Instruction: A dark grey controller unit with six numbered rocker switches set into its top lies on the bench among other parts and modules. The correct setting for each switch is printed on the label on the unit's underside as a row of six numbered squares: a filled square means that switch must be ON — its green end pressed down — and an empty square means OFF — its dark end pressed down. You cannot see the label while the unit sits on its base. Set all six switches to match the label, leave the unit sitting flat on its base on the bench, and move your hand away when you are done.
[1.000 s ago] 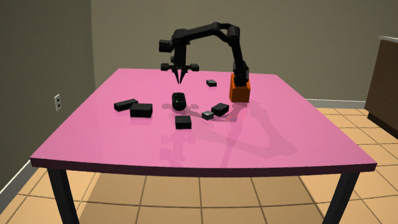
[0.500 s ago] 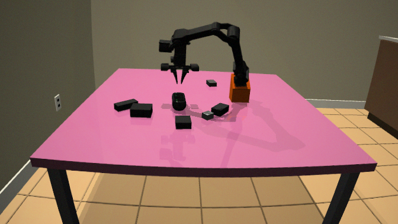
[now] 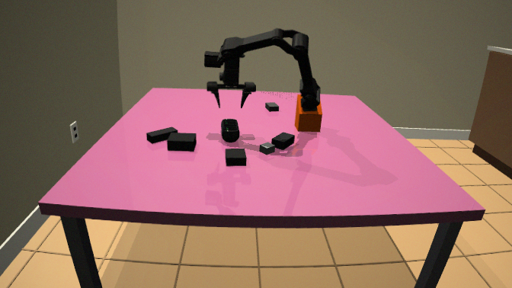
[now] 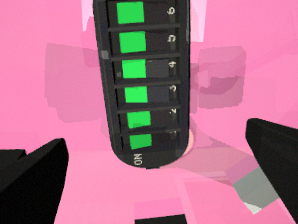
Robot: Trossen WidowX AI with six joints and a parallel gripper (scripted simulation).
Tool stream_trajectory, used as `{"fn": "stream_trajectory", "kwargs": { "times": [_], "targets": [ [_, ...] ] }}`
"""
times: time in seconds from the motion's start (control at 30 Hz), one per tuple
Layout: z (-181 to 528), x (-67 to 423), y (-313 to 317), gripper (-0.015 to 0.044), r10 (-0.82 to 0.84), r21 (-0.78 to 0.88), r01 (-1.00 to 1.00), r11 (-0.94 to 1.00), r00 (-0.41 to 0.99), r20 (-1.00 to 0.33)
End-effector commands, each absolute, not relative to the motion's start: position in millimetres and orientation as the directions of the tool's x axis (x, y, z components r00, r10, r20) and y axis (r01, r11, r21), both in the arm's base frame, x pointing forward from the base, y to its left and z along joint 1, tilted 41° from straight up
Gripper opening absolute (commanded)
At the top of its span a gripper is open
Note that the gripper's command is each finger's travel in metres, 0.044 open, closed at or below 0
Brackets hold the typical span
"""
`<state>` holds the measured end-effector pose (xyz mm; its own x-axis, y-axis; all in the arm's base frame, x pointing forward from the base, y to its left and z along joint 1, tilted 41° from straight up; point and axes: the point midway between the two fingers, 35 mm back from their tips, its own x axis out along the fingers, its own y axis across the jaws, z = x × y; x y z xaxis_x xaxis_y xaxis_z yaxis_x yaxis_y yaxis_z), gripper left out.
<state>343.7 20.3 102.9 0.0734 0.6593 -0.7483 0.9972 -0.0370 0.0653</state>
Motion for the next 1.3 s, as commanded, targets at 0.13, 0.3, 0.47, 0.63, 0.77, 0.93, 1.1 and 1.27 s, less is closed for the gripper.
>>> {"fn": "stream_trajectory", "kwargs": {
  "times": [0.13, 0.3, 0.47, 0.63, 0.77, 0.93, 1.1, 1.27],
  "targets": [
    [64.5, 386.9, 51.1, 0.0256, 0.652, 0.059, 0.997, -0.047, 0.075, -0.755],
    [59.5, 391.7, 55.7, 0.0125, 0.651, 0.058, 0.997, -0.048, 0.075, -0.755],
    [59.5, 391.7, 55.7, 0.0000, 0.651, 0.058, 0.997, -0.048, 0.075, -0.755],
    [59.5, 391.7, 55.7, 0.0000, 0.651, 0.058, 0.997, -0.048, 0.075, -0.755],
    [59.5, 391.7, 55.7, 0.0000, 0.651, 0.058, 0.997, -0.048, 0.075, -0.755],
    [59.7, 391.8, 55.6, 0.0000, 0.651, 0.058, 0.997, -0.048, 0.075, -0.755],
    [60.0, 391.1, 56.1, 0.0000, 0.654, 0.057, 0.997, -0.045, 0.073, -0.753],
    [60.0, 391.1, 56.1, 0.0000, 0.654, 0.057, 0.997, -0.045, 0.073, -0.753]
  ]
}}
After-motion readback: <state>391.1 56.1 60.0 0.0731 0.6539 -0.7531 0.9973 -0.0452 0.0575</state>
